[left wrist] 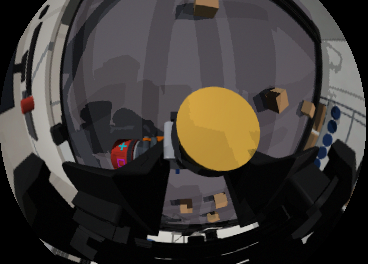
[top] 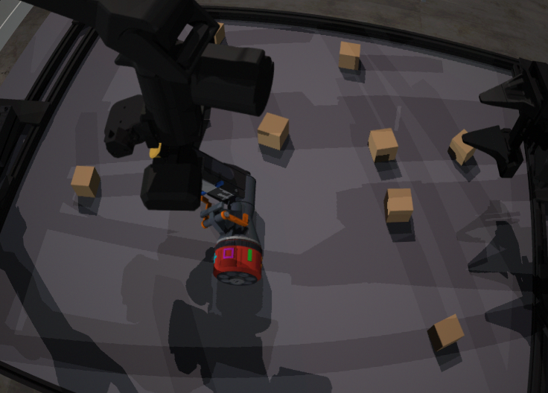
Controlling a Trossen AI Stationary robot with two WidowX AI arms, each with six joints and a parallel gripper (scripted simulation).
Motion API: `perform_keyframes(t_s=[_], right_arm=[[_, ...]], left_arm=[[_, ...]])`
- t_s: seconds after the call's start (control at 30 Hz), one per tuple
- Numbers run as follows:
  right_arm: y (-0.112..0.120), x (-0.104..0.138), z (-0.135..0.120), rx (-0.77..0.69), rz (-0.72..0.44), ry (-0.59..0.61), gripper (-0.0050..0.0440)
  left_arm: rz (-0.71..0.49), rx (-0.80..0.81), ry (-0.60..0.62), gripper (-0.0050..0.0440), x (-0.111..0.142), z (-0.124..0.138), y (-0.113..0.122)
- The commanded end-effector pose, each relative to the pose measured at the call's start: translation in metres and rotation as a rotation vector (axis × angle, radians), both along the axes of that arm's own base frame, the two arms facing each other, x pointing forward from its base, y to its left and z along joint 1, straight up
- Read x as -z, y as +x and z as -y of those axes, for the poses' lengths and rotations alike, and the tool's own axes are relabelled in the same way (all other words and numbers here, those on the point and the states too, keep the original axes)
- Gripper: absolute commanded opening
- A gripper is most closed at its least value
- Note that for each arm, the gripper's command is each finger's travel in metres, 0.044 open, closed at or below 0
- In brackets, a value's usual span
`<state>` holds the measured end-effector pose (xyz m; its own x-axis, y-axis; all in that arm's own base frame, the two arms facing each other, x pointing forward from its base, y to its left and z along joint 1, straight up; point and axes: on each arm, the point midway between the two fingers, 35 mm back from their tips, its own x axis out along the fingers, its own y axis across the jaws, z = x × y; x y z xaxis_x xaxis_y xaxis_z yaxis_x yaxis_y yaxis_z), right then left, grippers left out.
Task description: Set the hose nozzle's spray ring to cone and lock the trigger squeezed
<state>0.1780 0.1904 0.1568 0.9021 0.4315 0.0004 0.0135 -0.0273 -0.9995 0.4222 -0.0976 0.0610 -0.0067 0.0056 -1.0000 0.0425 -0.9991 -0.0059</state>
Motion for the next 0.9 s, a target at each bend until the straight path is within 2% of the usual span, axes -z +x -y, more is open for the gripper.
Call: perform_keyframes(t_s=[0.0, 0.1, 0.37, 0.4, 0.67, 0.73, 0.87], right_arm=[[0.0, 0.0, 0.0, 0.001, 0.001, -0.002, 0.04], [0.0, 0.0, 0.0, 0.001, 0.001, -0.002, 0.04], [0.0, 0.0, 0.0, 0.001, 0.001, -0.002, 0.04], [0.0, 0.0, 0.0, 0.001, 0.001, -0.002, 0.04], [0.0, 0.0, 0.0, 0.001, 0.001, -0.002, 0.04], [0.0, 0.0, 0.0, 0.001, 0.001, -0.002, 0.04], [0.0, 0.0, 0.0, 0.001, 0.001, -0.002, 0.04]], left_arm=[[0.007, -0.004, -0.006, 0.0, 0.007, 0.001, 0.0], [0.007, -0.004, -0.006, 0.0, 0.017, 0.001, 0.0], [0.007, -0.004, -0.006, 0.0, 0.022, 0.001, 0.0], [0.015, 0.001, -0.01, 0.0024, 0.016, 0.002, 0.002], [0.015, 0.001, -0.01, 0.0216, 0.016, 0.002, 0.002], [0.015, 0.001, -0.01, 0.0216, 0.016, 0.002, 0.002], [0.015, 0.001, -0.01, 0.0312, 0.016, 0.002, 0.002]])
